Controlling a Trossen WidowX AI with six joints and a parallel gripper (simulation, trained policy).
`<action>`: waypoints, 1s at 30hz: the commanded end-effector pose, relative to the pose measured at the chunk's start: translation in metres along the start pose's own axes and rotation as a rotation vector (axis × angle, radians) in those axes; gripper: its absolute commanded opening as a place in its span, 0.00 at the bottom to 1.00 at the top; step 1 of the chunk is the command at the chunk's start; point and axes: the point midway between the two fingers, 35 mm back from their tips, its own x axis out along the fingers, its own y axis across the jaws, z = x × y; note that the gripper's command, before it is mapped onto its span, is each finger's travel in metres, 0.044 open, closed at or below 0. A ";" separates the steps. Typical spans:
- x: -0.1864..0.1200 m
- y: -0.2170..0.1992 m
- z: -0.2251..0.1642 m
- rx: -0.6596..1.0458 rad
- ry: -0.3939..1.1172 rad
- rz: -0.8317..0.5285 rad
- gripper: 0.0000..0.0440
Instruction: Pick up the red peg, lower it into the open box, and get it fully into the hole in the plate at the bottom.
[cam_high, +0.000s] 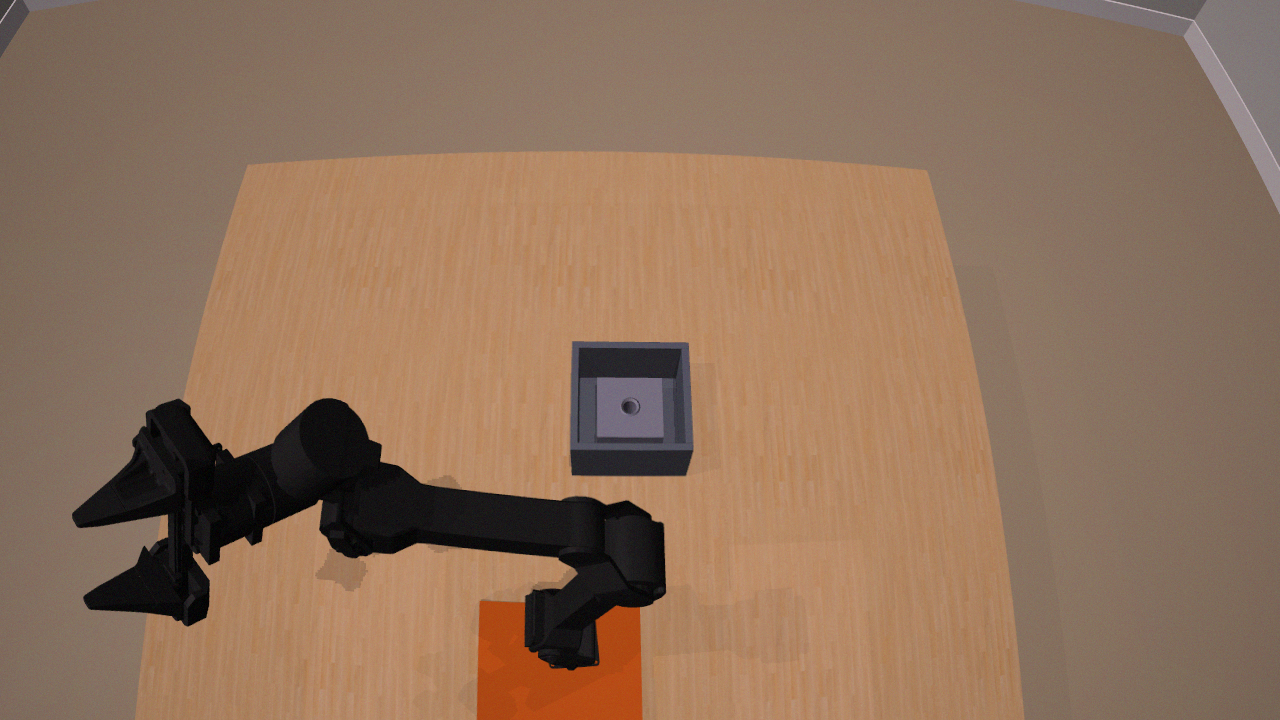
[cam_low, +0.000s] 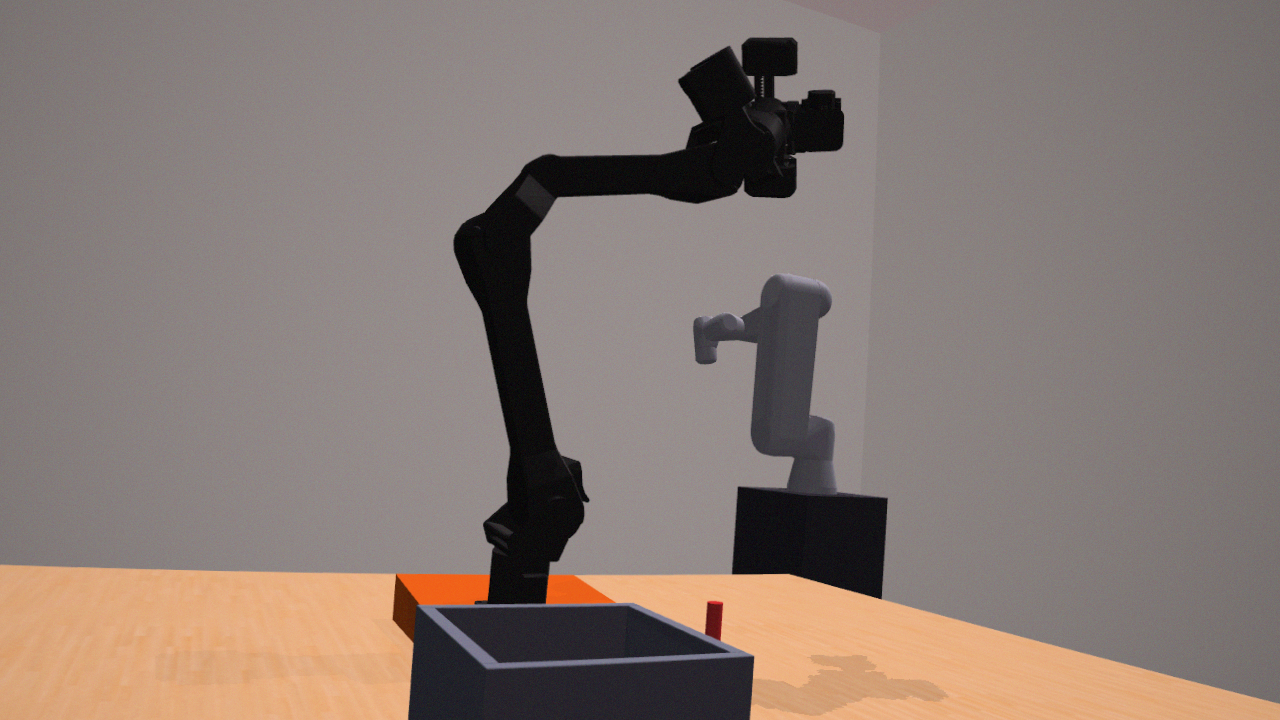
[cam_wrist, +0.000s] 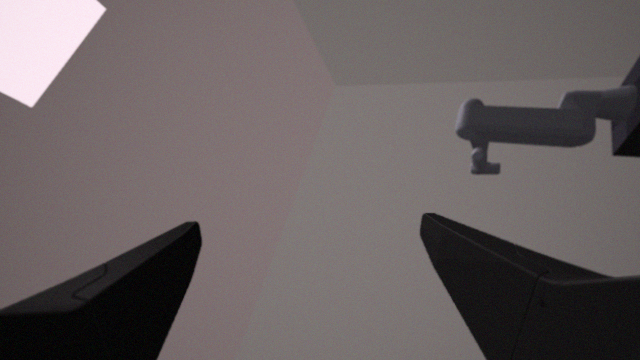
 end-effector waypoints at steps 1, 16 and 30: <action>-0.011 -0.018 0.030 -0.029 -0.110 -0.053 1.00; -0.095 -0.085 0.137 -0.135 -0.545 -0.327 1.00; -0.213 -0.128 0.197 -0.180 -0.917 -0.638 1.00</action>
